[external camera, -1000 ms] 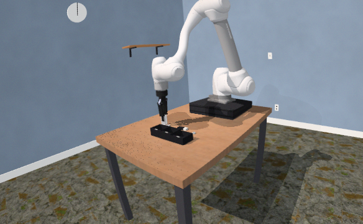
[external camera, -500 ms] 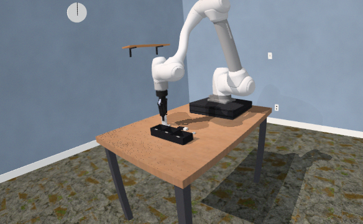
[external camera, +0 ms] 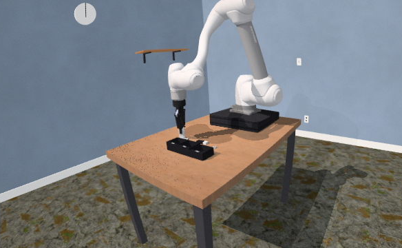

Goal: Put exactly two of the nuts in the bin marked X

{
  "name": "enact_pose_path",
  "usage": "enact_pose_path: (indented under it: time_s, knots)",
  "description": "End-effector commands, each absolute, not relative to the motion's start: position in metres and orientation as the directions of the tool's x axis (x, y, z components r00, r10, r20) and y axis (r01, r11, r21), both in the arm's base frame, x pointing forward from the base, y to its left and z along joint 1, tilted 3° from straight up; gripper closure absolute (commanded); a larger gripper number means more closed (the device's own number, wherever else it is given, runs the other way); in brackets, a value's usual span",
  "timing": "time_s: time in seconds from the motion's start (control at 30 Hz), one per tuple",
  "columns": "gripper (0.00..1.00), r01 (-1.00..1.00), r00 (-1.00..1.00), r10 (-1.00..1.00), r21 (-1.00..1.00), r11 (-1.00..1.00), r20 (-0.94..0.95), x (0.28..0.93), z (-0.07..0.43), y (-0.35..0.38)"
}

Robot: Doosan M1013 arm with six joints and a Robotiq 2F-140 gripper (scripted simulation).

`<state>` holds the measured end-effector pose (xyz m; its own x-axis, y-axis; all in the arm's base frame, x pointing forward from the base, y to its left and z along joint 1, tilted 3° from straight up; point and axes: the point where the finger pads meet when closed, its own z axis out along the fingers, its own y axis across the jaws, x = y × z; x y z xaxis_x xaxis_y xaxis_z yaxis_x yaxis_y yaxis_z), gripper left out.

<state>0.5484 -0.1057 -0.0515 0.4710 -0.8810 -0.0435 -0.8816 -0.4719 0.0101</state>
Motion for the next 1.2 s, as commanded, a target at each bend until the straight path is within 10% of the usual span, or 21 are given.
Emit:
enact_pose_path:
  time_s: [0.0, 1.17]
  knots:
    - [0.92, -0.882, 0.47, -0.881, 0.01, -0.471, -0.046, 0.549, -0.046, -0.104]
    - [0.92, -0.882, 0.47, -0.881, 0.01, -0.471, -0.046, 0.551, 0.007, -0.106]
